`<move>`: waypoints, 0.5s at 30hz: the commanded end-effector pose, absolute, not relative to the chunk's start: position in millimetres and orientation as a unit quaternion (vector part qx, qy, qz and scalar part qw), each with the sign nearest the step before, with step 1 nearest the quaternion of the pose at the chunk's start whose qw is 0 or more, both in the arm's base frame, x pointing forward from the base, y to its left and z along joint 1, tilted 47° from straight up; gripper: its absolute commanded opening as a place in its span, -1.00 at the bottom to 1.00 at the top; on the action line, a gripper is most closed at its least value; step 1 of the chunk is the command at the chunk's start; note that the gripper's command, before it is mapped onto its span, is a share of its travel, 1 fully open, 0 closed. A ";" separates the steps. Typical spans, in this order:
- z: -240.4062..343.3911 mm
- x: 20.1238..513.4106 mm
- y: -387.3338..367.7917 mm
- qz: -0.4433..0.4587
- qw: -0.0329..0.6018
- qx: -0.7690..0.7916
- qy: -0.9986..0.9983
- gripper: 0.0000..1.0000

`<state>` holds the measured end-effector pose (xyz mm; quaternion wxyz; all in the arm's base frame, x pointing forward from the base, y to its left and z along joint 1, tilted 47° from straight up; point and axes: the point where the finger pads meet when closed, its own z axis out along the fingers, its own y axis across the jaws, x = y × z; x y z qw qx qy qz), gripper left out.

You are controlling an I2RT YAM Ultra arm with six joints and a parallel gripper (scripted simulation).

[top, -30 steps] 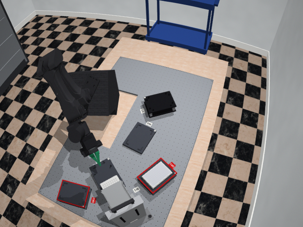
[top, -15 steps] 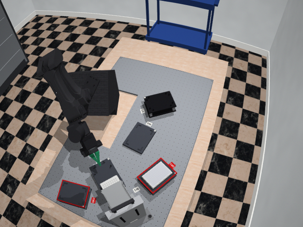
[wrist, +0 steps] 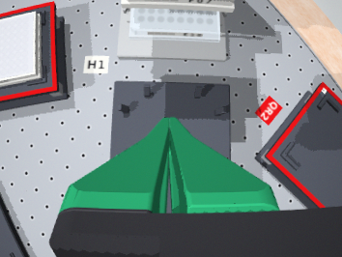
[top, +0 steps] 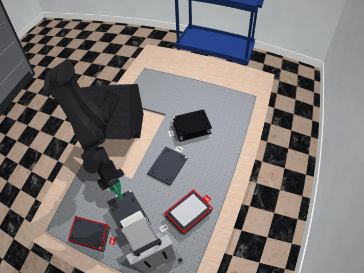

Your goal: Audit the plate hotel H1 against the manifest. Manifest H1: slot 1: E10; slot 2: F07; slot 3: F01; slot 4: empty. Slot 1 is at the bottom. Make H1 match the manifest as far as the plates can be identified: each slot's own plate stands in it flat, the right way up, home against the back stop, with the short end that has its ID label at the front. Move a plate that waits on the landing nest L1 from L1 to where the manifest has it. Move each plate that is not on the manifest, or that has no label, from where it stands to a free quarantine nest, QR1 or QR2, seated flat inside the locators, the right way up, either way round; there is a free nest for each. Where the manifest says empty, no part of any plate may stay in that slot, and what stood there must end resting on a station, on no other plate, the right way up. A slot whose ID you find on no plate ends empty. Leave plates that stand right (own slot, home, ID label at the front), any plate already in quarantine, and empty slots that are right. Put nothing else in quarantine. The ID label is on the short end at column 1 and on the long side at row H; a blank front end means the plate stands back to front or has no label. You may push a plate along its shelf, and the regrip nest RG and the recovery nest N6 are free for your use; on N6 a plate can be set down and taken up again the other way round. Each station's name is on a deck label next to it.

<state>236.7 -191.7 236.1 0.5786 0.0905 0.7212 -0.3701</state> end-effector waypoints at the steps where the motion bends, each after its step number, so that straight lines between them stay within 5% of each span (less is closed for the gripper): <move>1: 257.8 243.6 -191.7 -0.377 0.595 0.083 0.705 -1.00; 15: 262.6 250.0 -193.2 -0.375 0.596 0.083 0.705 -1.00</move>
